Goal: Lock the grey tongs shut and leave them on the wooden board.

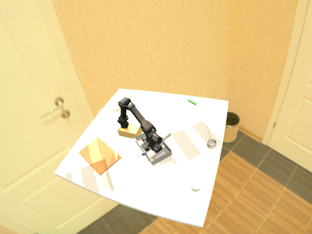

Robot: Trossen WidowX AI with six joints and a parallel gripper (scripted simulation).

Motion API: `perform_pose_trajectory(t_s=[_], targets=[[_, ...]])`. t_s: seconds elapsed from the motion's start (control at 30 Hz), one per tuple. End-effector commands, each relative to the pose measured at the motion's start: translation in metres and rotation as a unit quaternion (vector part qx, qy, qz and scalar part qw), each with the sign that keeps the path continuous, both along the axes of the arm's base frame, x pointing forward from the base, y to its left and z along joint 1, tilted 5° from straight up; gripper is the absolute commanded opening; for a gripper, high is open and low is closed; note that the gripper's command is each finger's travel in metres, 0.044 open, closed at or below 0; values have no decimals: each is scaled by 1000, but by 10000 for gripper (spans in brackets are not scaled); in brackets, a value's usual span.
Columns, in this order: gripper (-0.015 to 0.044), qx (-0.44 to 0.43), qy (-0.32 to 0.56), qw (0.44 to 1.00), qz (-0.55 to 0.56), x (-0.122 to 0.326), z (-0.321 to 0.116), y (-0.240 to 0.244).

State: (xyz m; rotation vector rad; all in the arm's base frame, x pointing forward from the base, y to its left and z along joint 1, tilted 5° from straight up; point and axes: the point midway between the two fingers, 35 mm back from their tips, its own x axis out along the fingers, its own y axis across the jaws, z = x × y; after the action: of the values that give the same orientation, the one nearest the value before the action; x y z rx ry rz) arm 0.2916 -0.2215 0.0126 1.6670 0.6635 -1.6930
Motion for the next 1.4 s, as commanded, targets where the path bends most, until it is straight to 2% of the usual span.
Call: perform_pose_trajectory(t_s=[0.0, 0.13, 0.4, 0.87, 1.37], targets=[[-150, 0, -2, 1000, 1, 1, 0, 0], [-150, 0, -2, 1000, 2, 3, 16, 0], [-150, 4, -1, 1000, 4, -3, 123, 11], [-150, 2, 0, 1000, -9, -10, 124, 4], [-150, 8, -15, 984, -180, -73, 127, -51]])
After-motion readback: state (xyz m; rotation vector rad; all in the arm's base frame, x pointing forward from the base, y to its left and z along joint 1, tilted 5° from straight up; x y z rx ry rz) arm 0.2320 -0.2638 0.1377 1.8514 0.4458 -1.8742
